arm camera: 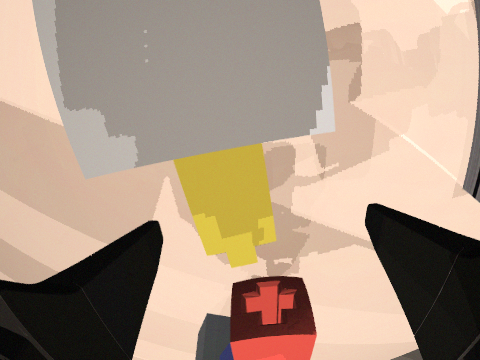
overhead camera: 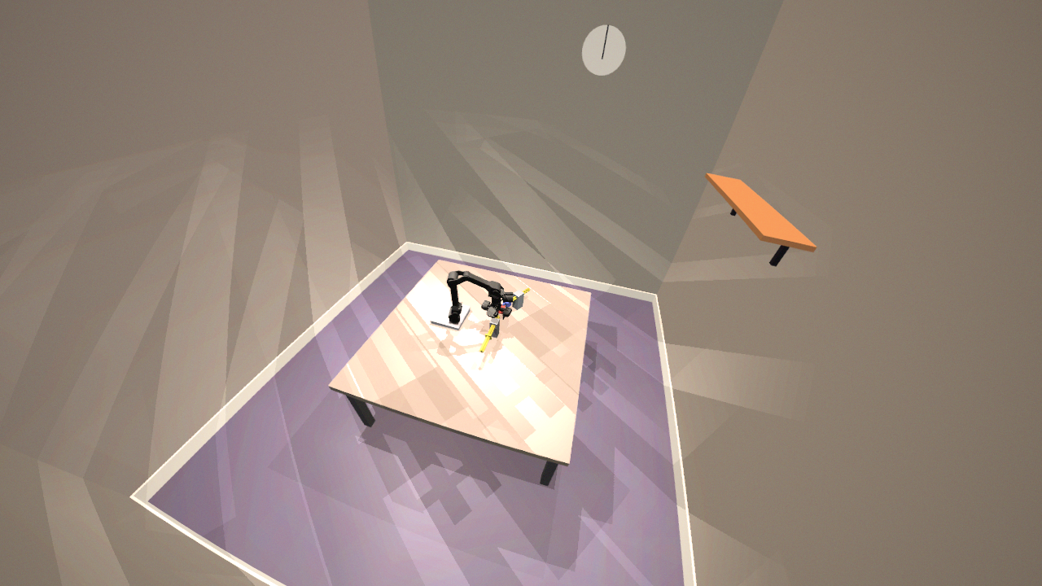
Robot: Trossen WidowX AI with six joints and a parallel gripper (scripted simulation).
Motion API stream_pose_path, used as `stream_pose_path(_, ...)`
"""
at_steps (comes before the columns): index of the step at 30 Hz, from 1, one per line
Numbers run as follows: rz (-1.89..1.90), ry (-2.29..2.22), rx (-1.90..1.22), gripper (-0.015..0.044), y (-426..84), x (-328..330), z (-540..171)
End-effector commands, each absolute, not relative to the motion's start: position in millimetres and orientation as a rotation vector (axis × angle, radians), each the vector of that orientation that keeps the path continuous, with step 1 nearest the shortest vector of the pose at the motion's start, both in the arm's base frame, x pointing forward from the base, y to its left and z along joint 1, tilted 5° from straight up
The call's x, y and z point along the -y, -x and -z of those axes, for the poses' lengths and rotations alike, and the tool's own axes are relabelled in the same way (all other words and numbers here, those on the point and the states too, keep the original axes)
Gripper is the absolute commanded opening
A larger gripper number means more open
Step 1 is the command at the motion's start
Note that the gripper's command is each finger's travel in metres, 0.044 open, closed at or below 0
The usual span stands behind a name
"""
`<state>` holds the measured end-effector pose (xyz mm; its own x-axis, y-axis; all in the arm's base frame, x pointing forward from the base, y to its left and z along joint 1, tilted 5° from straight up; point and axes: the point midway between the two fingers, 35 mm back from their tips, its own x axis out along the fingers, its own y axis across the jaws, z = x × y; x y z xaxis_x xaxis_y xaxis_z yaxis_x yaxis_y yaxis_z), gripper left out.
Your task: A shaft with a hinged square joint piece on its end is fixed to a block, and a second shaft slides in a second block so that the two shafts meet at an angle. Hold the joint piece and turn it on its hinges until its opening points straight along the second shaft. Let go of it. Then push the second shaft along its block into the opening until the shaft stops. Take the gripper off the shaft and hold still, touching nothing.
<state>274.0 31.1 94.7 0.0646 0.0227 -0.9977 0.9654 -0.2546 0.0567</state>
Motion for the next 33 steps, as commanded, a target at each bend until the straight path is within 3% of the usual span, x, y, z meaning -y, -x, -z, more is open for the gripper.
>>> stream_pose_path(1,1.332,-1.447,-1.054,0.0440,-279.2,-47.4,-92.6)
stream_pose_path(10,1.331,-1.451,-1.056,0.0440,-286.1,-83.8,-89.7)
stream_pose_path(33,1.331,-1.451,-1.056,0.0440,-288.9,-85.7,-60.2)
